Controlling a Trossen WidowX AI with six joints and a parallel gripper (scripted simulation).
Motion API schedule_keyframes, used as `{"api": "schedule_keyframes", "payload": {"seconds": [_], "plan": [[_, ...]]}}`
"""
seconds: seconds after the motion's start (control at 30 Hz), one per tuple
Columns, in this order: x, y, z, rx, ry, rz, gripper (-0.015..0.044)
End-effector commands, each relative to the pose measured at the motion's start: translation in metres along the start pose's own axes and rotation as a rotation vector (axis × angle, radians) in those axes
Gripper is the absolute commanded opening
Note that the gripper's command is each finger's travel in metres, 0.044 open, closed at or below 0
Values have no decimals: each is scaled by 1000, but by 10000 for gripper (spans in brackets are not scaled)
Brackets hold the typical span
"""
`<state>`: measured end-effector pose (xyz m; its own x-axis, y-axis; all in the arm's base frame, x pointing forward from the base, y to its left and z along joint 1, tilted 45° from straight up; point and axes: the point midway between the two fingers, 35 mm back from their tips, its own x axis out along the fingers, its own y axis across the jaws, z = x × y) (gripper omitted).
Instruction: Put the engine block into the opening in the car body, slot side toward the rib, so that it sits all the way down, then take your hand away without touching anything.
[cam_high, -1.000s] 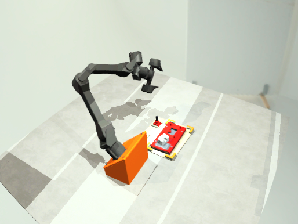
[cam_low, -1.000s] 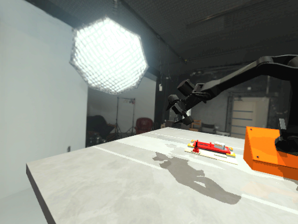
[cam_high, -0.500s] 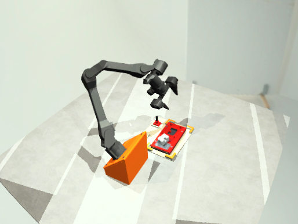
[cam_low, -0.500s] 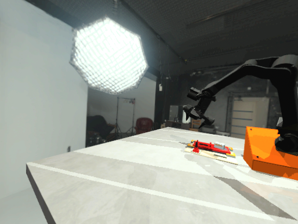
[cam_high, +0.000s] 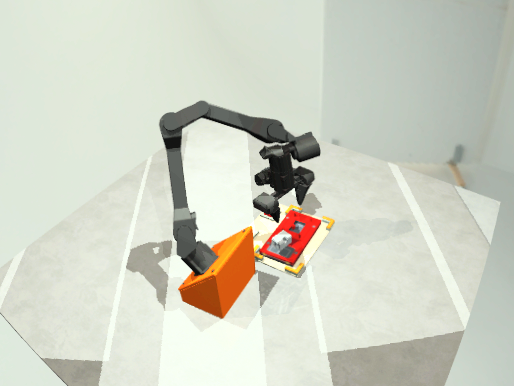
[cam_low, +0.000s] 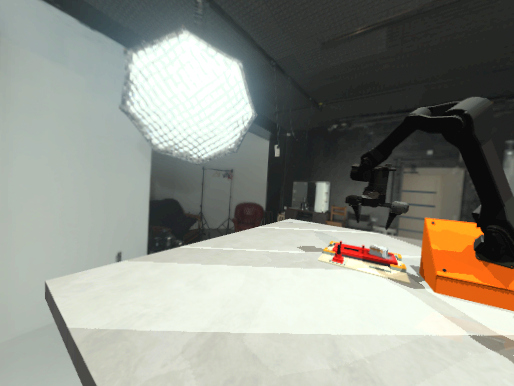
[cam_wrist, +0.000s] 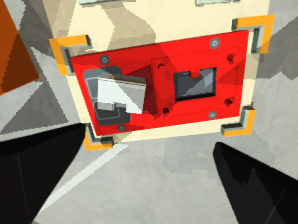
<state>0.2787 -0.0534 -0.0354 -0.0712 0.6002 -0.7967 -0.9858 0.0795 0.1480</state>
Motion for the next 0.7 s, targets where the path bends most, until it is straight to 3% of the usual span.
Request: {"api": "schedule_keyframes", "payload": {"seconds": [0.0, 0.2, 0.33, 0.67], "plan": [[2, 24, -2, 9, -103, 71, 440], [2, 25, -2, 9, -108, 74, 440], [34, 28, 2, 9, -109, 73, 440], [52, 30, 3, 9, -110, 73, 440]]}}
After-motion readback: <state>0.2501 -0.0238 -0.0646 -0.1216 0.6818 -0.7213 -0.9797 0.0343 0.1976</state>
